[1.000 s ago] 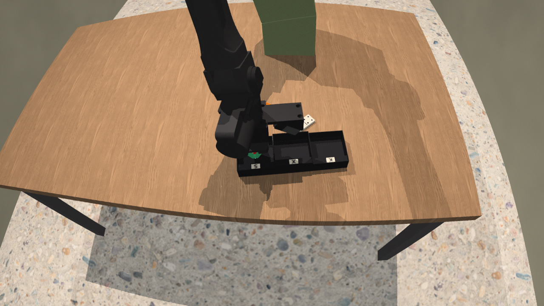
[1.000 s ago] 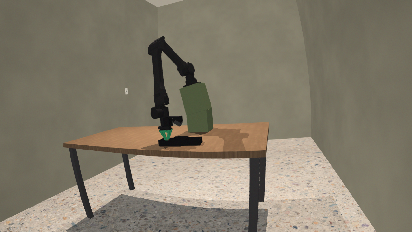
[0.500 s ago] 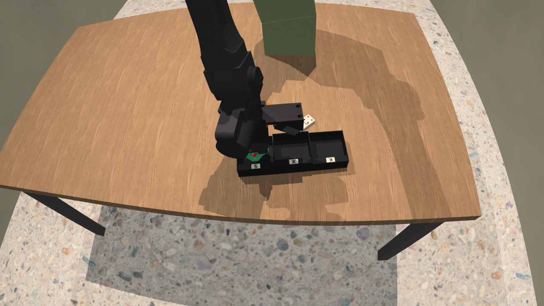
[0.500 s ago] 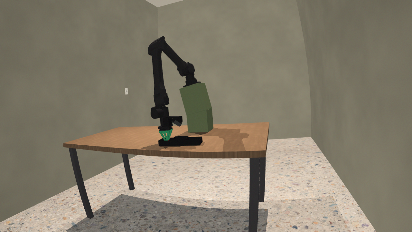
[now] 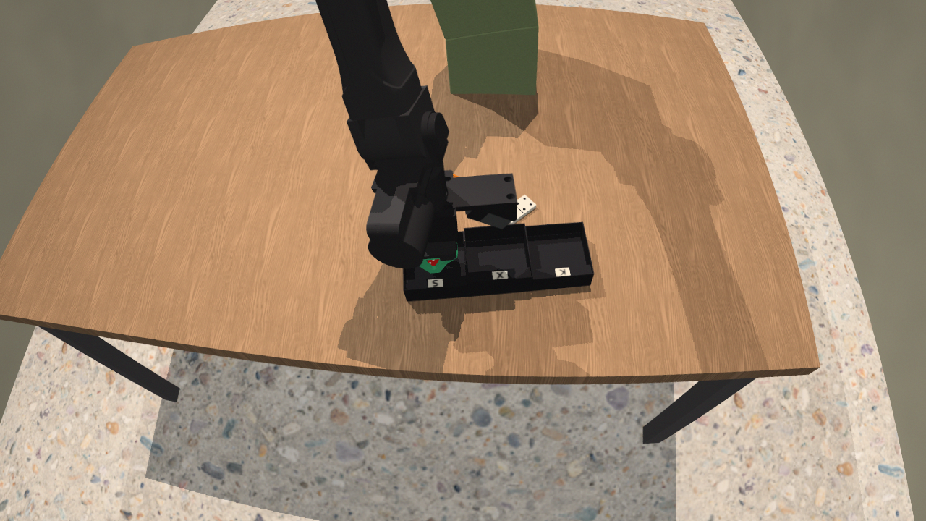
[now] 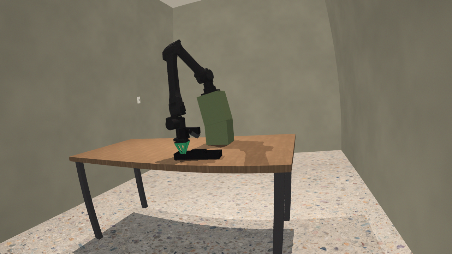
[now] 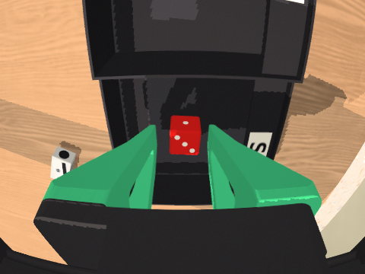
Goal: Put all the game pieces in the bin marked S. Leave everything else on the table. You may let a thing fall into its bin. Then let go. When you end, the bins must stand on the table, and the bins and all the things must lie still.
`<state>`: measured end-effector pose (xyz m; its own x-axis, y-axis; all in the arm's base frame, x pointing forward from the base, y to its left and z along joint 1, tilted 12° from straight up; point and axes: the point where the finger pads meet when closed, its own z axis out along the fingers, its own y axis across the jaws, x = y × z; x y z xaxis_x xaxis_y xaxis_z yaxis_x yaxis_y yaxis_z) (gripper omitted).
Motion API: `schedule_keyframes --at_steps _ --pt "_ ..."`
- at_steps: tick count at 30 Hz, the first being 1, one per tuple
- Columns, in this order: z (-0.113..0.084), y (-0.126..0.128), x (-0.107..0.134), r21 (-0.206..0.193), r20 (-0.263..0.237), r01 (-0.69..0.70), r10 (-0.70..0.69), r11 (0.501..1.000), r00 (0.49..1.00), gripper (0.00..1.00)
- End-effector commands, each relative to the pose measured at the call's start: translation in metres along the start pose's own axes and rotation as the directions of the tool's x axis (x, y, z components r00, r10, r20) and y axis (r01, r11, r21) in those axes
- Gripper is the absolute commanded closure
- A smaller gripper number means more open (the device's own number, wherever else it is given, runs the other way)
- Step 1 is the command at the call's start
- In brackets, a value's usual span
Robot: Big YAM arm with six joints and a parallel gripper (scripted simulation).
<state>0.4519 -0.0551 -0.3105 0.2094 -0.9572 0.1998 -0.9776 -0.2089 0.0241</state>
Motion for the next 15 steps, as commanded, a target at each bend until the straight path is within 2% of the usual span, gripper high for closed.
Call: schedule_keyframes --at_steps 1,6,9,15 --pt "-0.012 -0.009 0.01 0.031 -0.004 -0.007 0.008 0.999 1.0 0.7" --pt "-0.012 -0.009 0.01 0.031 -0.004 -0.007 0.007 0.999 1.0 0.7" --pt "-0.018 -0.006 0.006 0.017 0.001 -0.002 0.002 1.0 1.0 0.7" --pt "-0.027 -0.009 -0.001 0.021 0.0 0.0 0.0 1.0 1.0 0.7"
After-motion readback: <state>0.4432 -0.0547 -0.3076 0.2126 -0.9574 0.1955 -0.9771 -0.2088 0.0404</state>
